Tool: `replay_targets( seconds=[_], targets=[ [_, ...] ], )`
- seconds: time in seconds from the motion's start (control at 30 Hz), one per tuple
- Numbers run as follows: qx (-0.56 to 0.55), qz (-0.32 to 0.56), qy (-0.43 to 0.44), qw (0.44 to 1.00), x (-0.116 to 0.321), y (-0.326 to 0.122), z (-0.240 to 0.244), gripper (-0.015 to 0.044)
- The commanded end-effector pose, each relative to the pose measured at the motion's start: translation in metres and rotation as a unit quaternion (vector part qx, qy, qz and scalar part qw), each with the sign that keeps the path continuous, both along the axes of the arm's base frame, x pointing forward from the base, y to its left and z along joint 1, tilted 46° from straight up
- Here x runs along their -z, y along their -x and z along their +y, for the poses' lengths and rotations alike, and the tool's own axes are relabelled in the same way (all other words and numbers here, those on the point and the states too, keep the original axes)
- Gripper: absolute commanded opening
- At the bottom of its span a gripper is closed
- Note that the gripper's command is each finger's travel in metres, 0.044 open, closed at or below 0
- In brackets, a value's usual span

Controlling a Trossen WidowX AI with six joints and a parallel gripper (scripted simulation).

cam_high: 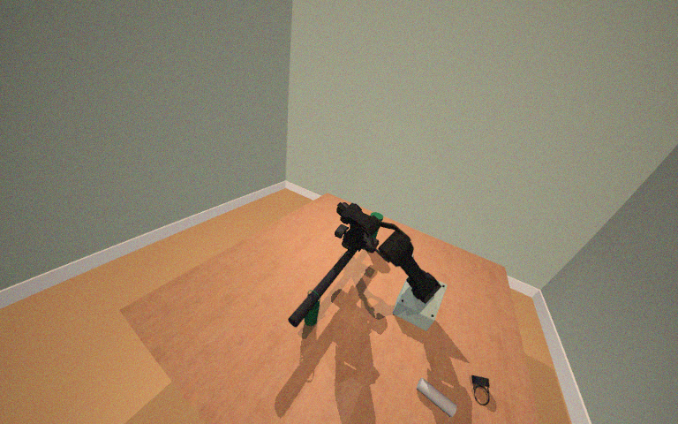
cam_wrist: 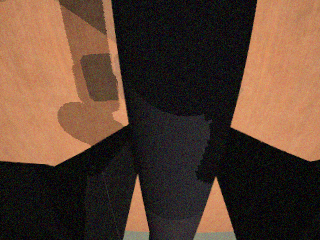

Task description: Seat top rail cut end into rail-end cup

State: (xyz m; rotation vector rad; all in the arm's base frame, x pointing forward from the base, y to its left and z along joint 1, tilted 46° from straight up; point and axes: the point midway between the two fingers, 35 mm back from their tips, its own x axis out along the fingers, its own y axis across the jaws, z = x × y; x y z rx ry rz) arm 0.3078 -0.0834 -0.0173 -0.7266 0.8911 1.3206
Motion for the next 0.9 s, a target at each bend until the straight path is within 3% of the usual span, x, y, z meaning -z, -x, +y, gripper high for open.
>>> replay_targets(
  seconds=[0.0,0.87],
  targets=[
    [0.001,-0.003,0.008,1.000,-0.0006,-0.0013,-0.0073,0.0000],
    [0.000,0.000,0.000,1.000,0.0035,0.0004,-0.0074,0.0000]
  ],
)
